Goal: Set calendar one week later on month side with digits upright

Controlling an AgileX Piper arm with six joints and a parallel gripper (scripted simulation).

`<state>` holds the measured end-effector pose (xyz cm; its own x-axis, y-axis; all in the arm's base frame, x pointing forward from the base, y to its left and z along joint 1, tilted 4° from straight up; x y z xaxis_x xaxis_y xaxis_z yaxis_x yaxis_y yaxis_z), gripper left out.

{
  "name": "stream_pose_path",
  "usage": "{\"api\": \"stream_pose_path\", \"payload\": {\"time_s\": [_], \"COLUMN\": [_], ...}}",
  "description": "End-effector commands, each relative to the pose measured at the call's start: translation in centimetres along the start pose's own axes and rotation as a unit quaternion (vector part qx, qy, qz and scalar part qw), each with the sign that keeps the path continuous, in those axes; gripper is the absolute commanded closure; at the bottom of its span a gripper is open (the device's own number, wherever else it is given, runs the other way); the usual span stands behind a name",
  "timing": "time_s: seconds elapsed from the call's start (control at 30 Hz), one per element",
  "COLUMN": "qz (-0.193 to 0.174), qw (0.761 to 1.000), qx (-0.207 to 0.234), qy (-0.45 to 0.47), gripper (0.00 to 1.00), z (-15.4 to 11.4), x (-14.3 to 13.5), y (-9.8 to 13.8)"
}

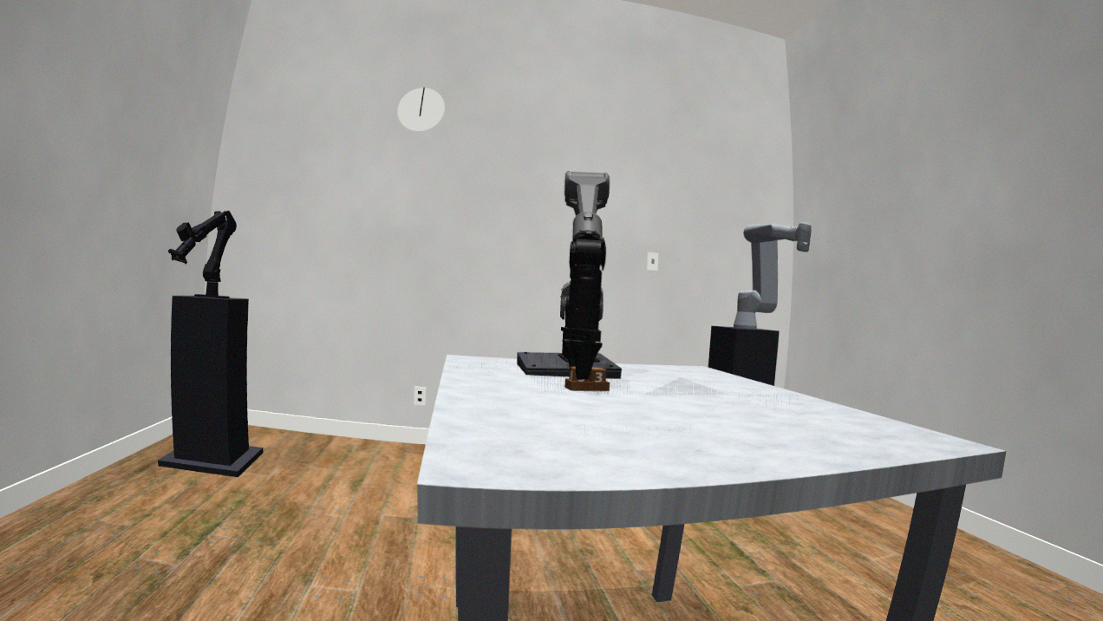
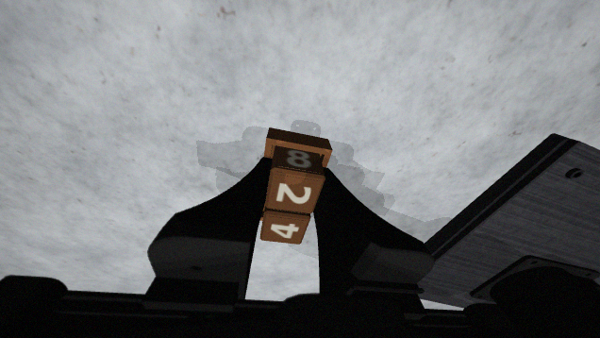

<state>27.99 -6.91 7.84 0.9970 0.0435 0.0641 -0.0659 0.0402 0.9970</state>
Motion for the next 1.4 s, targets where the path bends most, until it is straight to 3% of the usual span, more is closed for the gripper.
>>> {"api": "stream_pose_path", "payload": {"time_s": [0.0, 0.7, 0.73, 0.87, 0.9, 1.17, 1.2, 1.37], "qz": [-0.002, -0.002, -0.002, -0.002, -0.002, -0.002, -0.002, -0.002], "qw": [1.000, 1.000, 1.000, 1.000, 1.000, 1.000, 1.000, 1.000], "qx": [0.000, 0.000, 0.000, 0.000, 0.000, 0.000, 0.000, 0.000], "qy": [-0.001, -0.001, -0.001, -0.001, -0.001, -0.001, -0.001, -0.001], "gripper": [0.66, 0.66, 0.61, 0.61, 0.56, 0.46, 0.41, 0.41], "z": [0.02, 0.02, 0.02, 0.02, 0.02, 0.02, 0.02, 0.02], "x": [-0.08, -0.08, -0.08, -0.08, -0.08, -0.08, -0.08, -0.08], "y": [-0.11, -0.11, -0.11, -0.11, -0.11, -0.11, -0.11, -0.11]}}
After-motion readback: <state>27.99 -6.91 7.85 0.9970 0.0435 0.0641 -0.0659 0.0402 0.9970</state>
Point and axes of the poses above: the point where the finger pads meet when closed, its own y axis back along the fingers, its own x axis across the jaws, z = x × y, the point moved 6 cm from there along y, back along the fingers, and after that the axes turned 1 degree about -y, right-handed, at the moved point
